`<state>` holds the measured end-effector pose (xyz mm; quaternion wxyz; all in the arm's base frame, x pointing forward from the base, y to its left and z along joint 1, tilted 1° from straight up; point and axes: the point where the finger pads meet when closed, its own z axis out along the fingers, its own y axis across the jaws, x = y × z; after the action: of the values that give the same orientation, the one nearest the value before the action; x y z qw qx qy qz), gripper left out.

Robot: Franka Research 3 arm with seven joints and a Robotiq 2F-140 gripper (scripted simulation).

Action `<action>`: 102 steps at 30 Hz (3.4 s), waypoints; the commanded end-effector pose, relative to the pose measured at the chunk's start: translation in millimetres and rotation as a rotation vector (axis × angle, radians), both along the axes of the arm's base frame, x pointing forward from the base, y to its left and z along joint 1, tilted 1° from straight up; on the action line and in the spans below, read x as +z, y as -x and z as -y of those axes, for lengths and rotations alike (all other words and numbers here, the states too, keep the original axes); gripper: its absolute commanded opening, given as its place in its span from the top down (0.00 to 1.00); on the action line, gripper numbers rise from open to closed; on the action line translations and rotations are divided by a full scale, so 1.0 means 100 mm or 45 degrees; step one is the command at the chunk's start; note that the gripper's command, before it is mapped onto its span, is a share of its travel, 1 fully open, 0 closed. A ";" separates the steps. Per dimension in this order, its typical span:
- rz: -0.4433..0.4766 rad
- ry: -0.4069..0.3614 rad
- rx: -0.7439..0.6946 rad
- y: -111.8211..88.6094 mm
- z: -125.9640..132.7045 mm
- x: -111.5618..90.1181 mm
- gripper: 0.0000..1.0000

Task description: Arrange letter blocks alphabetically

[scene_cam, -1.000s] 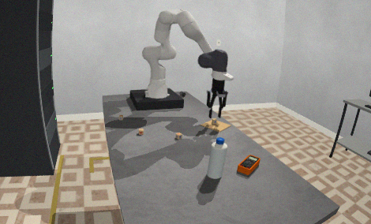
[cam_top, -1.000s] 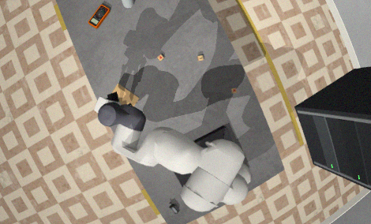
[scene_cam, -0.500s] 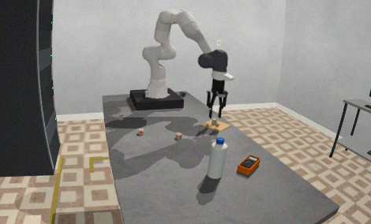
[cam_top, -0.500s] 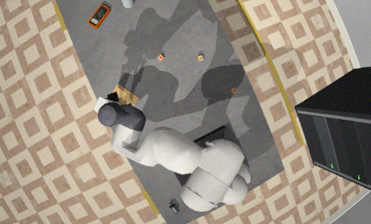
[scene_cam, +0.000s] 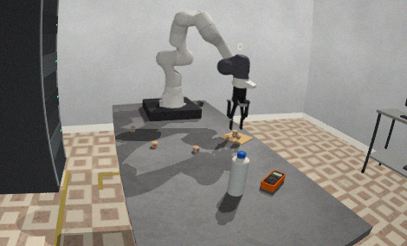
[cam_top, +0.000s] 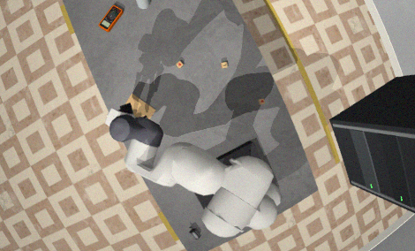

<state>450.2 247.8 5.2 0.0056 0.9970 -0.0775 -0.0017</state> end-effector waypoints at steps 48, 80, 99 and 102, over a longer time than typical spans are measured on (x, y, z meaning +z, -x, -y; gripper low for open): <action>0.001 -0.002 -0.007 -0.01 -0.01 -0.01 0.57; 0.001 -0.002 -0.007 -0.01 0.00 -0.21 0.57; 0.001 -0.002 -0.007 -0.01 0.00 -0.33 0.57; 0.001 -0.002 -0.007 -0.01 0.00 -0.33 0.57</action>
<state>450.2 247.7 -27.2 0.0058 0.9970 -0.0766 -0.0022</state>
